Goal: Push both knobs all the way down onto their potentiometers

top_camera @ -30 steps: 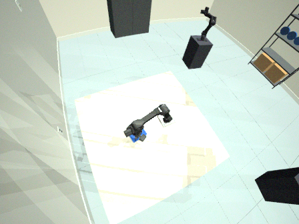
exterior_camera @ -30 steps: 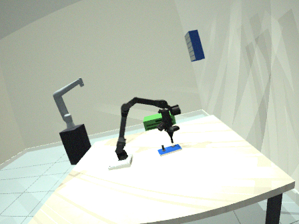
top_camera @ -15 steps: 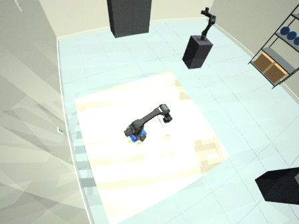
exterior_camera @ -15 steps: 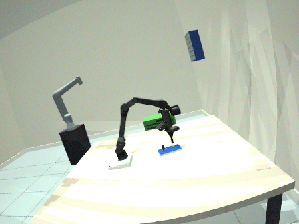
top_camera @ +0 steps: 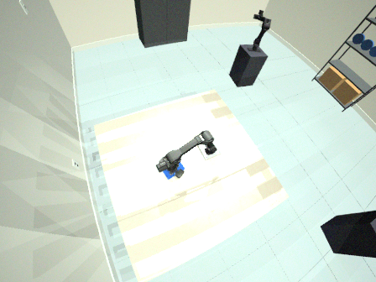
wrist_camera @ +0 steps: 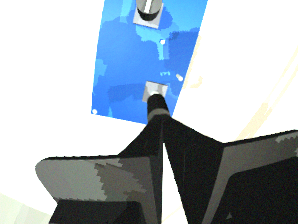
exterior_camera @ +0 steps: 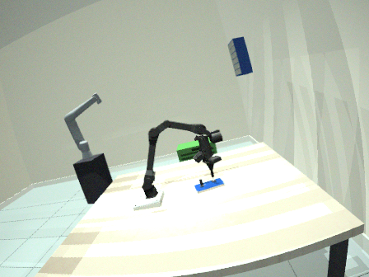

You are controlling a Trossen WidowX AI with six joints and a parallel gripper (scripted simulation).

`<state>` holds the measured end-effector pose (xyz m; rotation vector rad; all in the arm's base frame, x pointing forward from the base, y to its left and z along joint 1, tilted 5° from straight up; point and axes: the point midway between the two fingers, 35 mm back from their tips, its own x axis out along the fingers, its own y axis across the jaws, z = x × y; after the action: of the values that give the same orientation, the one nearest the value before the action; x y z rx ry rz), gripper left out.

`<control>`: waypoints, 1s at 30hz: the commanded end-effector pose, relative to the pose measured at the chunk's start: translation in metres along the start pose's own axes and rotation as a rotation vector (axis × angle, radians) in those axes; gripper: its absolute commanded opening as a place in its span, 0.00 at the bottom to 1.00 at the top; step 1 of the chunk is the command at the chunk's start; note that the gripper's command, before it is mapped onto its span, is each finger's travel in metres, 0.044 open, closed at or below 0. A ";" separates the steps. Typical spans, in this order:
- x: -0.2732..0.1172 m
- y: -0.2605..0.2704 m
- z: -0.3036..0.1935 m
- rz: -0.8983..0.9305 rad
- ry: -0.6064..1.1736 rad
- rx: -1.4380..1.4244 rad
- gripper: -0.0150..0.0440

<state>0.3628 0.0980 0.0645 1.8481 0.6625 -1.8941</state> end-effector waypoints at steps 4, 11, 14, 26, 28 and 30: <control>0.019 0.001 -0.002 0.000 -0.011 0.004 0.25; 0.020 0.001 -0.002 0.000 -0.011 0.004 0.25; 0.021 0.001 -0.002 0.000 -0.011 0.004 0.25; 0.026 0.001 -0.002 0.000 -0.011 0.004 0.25; 0.027 0.001 -0.002 0.000 -0.011 0.004 0.25; 0.028 0.001 -0.002 0.000 -0.011 0.004 0.25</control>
<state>0.3616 0.0978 0.0596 1.8569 0.6611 -1.8857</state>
